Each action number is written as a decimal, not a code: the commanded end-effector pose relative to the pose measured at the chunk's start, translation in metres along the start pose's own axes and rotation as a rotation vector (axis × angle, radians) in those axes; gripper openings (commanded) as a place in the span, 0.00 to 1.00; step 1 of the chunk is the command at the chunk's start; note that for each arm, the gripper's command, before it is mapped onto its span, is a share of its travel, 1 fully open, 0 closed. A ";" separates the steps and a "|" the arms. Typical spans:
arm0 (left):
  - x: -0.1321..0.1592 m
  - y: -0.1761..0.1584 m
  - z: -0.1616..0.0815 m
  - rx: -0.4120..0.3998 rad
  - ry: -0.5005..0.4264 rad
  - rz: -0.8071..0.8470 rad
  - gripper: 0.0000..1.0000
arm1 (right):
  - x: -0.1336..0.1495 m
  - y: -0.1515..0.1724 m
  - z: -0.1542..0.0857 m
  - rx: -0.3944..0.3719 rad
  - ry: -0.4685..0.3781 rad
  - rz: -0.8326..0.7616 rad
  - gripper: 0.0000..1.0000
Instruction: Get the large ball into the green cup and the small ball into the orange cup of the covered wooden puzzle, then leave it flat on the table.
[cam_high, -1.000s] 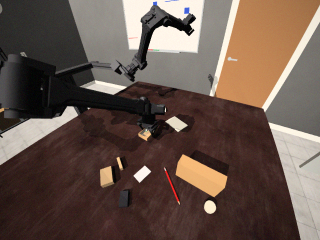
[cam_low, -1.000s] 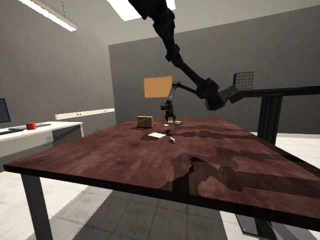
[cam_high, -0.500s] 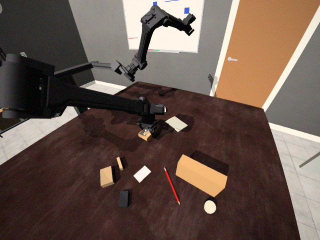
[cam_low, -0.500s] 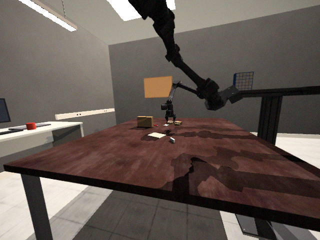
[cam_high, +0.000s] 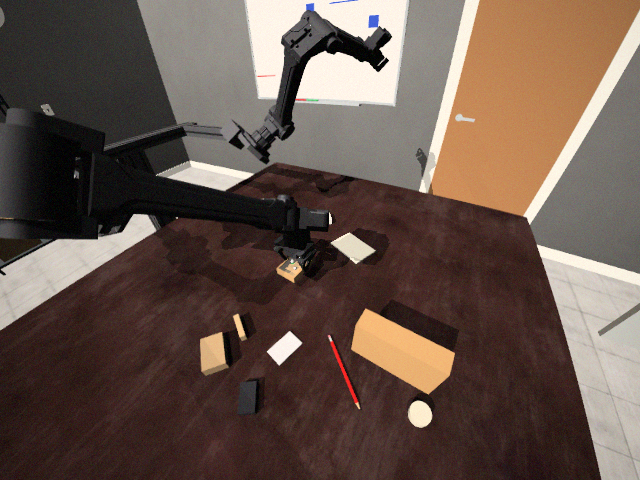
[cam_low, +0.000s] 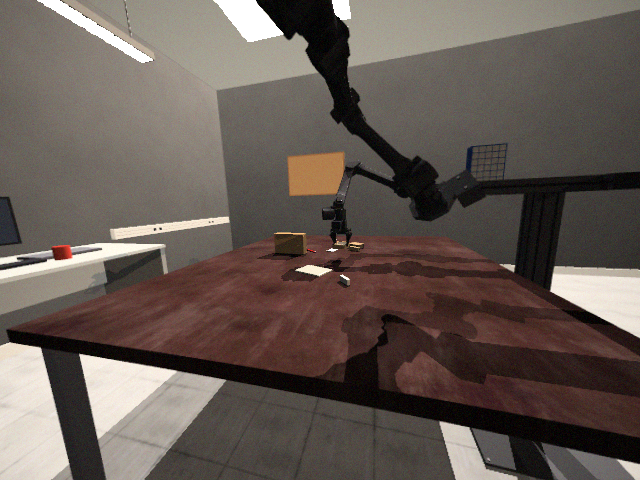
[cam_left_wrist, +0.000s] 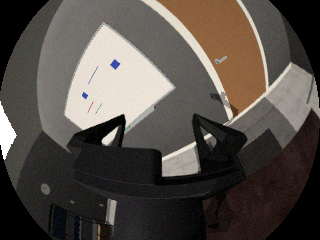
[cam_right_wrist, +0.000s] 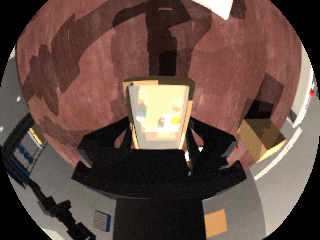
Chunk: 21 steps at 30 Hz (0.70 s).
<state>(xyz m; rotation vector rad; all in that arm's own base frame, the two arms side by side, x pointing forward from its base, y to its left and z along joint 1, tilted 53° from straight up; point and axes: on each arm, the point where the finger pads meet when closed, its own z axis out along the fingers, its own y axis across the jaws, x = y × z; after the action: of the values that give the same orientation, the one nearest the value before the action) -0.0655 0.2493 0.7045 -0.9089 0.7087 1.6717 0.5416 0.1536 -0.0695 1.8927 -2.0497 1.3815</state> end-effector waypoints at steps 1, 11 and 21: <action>-0.041 0.005 -0.006 -0.014 -0.058 -0.007 1.00 | -0.013 -0.002 -0.013 0.016 -0.008 -0.003 0.68; -0.041 0.005 -0.006 -0.014 -0.058 -0.007 1.00 | -0.002 -0.014 -0.011 0.024 -0.010 0.028 0.68; -0.041 0.005 -0.006 -0.014 -0.058 -0.007 1.00 | -0.006 -0.003 -0.009 -0.008 -0.009 0.003 0.68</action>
<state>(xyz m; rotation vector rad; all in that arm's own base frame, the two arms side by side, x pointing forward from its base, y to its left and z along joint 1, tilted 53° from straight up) -0.0655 0.2493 0.7045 -0.9089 0.7087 1.6717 0.5414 0.1543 -0.0689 1.8882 -2.0577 1.3579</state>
